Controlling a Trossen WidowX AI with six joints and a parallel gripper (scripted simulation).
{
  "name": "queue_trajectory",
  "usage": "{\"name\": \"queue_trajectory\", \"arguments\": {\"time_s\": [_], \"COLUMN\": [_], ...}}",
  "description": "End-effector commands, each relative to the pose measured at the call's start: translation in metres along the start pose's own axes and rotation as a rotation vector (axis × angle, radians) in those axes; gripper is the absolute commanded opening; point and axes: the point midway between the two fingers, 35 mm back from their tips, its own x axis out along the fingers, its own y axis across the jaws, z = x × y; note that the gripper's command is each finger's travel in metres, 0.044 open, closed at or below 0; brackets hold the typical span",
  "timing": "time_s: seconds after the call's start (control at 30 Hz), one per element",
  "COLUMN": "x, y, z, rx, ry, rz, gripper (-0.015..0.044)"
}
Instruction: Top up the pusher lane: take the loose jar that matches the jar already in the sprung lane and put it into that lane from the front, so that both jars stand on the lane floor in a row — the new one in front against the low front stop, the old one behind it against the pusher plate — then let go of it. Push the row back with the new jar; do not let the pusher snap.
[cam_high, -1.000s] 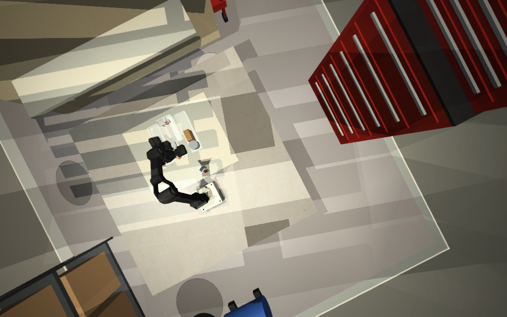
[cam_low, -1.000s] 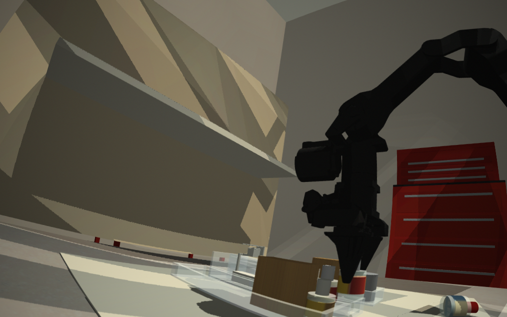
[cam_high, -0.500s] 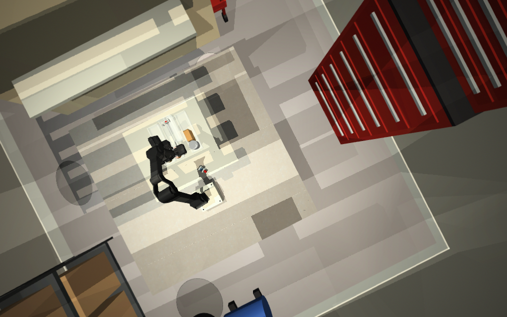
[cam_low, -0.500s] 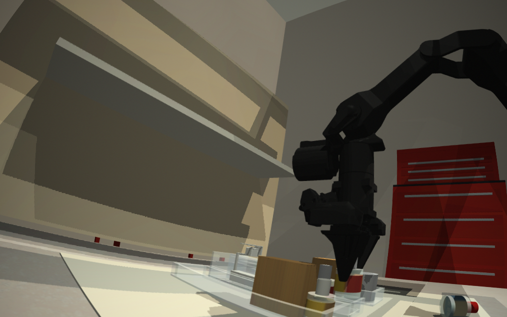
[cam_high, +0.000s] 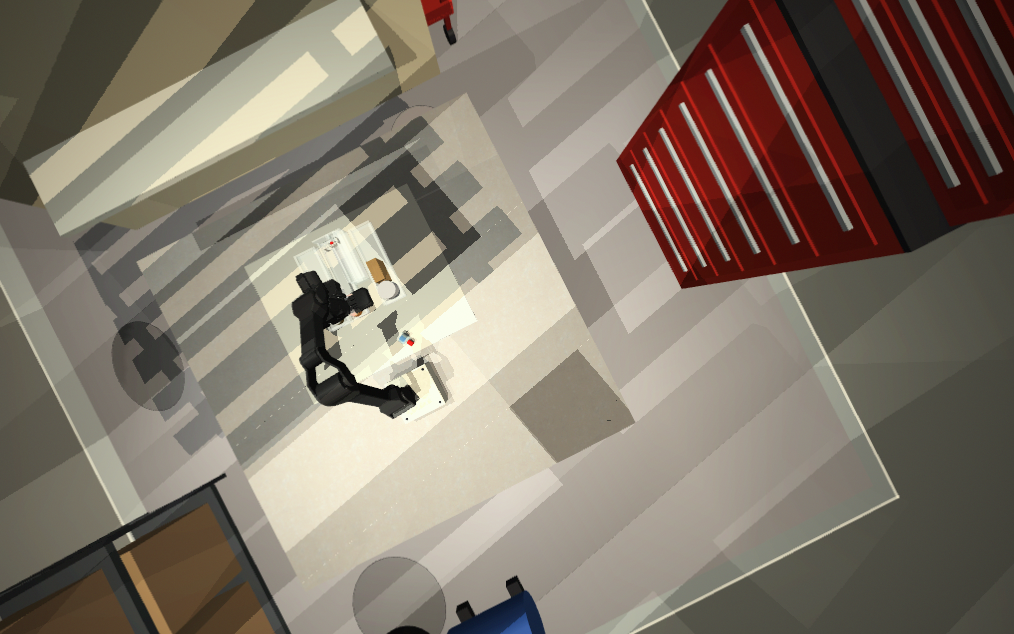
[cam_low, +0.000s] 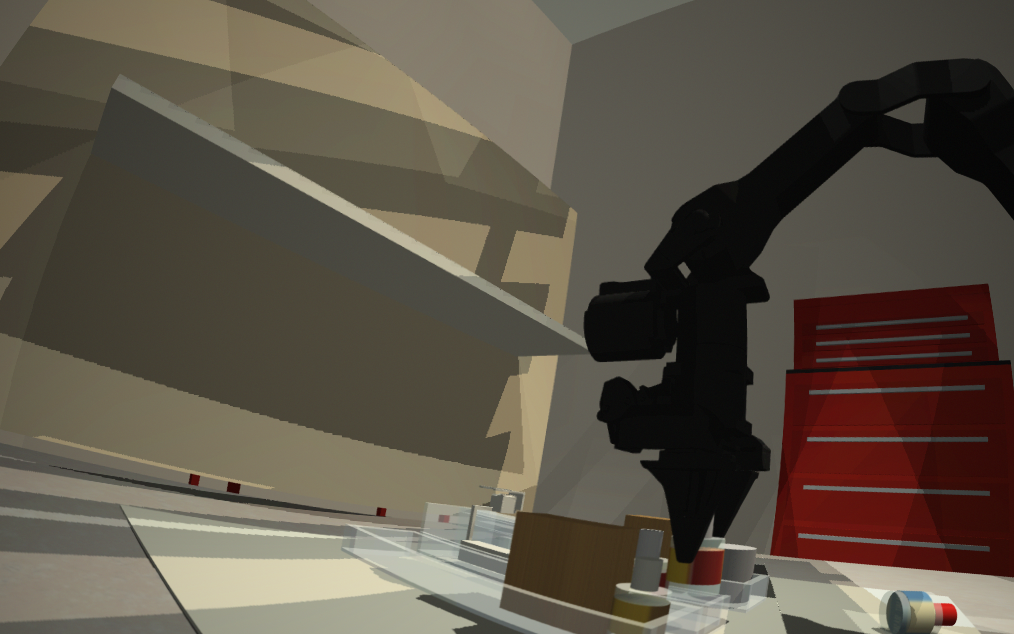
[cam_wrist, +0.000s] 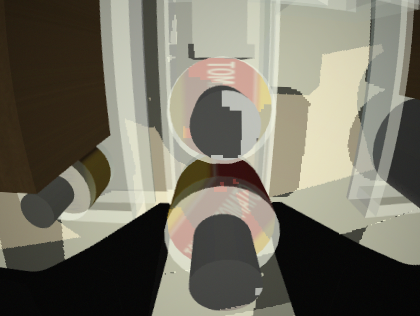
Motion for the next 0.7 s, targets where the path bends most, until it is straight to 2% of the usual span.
{"name": "queue_trajectory", "arguments": {"time_s": [0.0, 0.67], "x": [-0.0041, -0.0029], "y": [-0.0004, -0.0004], "z": [0.0091, 0.0108], "rx": [-0.001, -0.001], "ry": [-0.034, -0.034], "rz": [0.001, 0.001], "gripper": [0.0000, 0.0000]}}
